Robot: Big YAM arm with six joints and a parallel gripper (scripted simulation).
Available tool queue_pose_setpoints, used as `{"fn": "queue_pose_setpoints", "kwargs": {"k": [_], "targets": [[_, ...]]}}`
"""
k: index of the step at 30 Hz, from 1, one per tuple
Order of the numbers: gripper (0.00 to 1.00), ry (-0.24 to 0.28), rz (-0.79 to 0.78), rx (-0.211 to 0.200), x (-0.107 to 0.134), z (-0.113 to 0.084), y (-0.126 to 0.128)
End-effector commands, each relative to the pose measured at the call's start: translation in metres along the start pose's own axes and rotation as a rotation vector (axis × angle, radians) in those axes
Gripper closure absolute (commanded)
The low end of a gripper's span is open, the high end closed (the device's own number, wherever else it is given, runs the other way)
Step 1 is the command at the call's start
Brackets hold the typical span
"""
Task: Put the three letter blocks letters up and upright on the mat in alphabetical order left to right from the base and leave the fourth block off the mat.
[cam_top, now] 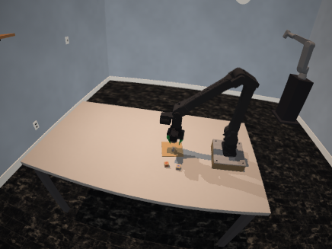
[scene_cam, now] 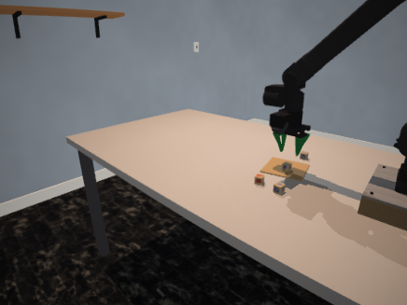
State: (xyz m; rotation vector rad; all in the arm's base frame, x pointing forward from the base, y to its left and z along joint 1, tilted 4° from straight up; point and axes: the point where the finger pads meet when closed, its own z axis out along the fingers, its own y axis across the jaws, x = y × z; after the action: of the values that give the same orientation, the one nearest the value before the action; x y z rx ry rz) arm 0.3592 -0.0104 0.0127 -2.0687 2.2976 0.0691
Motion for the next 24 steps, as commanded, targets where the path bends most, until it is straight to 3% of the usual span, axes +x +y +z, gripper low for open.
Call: {"fn": "queue_pose_setpoints", "kwargs": {"k": [1,3,13,16,17,24], "targets": [[0.42,-0.007,-0.004,0.033,-0.005,0.0,-0.015],[0.42,-0.006,-0.003,0.017,-0.005,0.008,-0.006],[0.42,-0.006,-0.003,0.016,-0.005,0.022,-0.006],[0.42,-0.006,-0.002,0.018,-0.005,0.023,-0.007],[0.42,-0.008,-0.003,0.042,-0.005,0.017,-0.02],[0.42,-0.006,-0.003,0.017,-0.005,0.028,-0.007]]}}
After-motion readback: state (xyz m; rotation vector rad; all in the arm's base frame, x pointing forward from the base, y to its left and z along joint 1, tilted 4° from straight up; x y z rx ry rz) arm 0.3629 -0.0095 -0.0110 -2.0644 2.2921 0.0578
